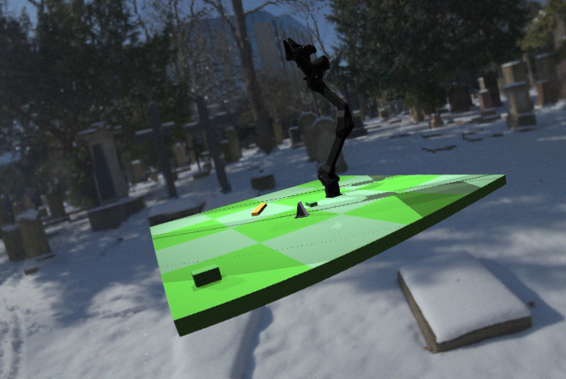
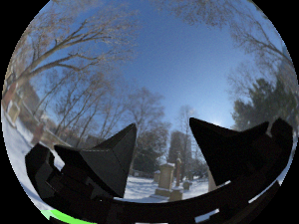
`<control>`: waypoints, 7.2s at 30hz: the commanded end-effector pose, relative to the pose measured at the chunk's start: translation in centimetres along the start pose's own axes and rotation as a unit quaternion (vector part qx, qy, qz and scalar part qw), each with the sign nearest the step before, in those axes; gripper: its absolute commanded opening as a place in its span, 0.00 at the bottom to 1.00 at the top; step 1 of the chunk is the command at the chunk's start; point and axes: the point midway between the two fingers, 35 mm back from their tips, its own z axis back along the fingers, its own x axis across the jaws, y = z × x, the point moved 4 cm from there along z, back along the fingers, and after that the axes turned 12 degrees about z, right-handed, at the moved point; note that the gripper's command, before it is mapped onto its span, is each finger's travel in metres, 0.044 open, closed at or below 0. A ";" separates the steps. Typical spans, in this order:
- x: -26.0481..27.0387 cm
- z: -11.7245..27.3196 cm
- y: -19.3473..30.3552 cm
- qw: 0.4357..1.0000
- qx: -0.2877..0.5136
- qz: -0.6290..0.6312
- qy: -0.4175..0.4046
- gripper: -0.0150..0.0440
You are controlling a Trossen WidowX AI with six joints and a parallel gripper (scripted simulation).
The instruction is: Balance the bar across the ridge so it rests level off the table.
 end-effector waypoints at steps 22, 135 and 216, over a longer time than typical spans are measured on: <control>-8.2 1.1 22.8 0.962 0.259 0.003 0.088 0.79; 7.6 41.5 55.9 0.271 0.654 0.074 -0.703 0.79; 10.8 30.6 49.8 0.264 0.572 0.101 -0.770 0.25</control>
